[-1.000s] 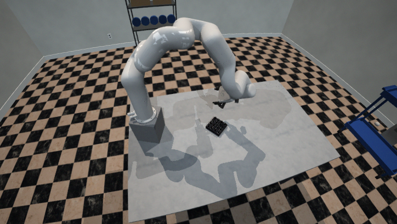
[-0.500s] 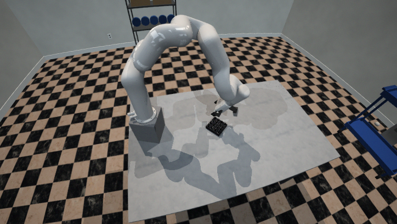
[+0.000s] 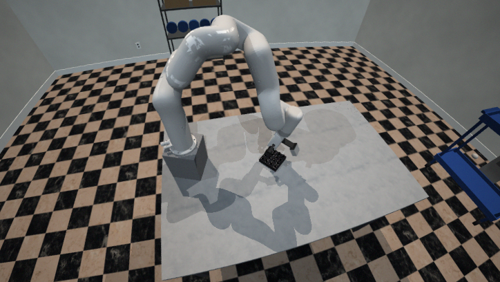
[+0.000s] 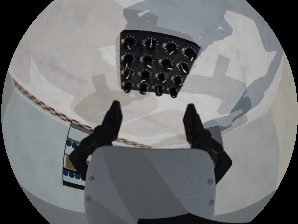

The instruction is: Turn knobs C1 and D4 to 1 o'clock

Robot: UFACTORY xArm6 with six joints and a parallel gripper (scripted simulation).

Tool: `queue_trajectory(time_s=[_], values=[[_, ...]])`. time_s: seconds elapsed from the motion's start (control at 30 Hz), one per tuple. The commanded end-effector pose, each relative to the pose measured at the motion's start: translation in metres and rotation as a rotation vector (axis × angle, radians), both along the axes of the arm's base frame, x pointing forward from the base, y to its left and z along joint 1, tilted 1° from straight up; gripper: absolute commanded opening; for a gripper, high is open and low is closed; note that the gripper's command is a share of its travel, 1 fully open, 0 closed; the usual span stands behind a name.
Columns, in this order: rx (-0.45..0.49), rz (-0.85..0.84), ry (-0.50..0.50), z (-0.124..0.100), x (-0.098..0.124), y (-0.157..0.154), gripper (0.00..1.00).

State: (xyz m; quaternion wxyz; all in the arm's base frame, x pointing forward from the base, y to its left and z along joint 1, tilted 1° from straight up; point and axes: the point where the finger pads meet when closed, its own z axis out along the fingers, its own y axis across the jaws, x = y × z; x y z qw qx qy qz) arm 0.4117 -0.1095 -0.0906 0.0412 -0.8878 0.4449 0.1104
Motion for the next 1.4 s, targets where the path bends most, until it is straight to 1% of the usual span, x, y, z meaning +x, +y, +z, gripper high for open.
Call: queue_trajectory(time_s=[0.0,0.2,0.4,1.37], values=[[-0.100,-0.070,-0.043,-0.0039,0.0002,-0.0090,1.00],[-0.169,-0.151,-0.112,-0.0052,0.0003,-0.0118,1.00],[-0.195,-0.195,-0.157,-0.0045,0.0009,-0.0104,1.00],[-0.196,-0.199,-0.160,-0.0044,0.0009,-0.0101,1.00]])
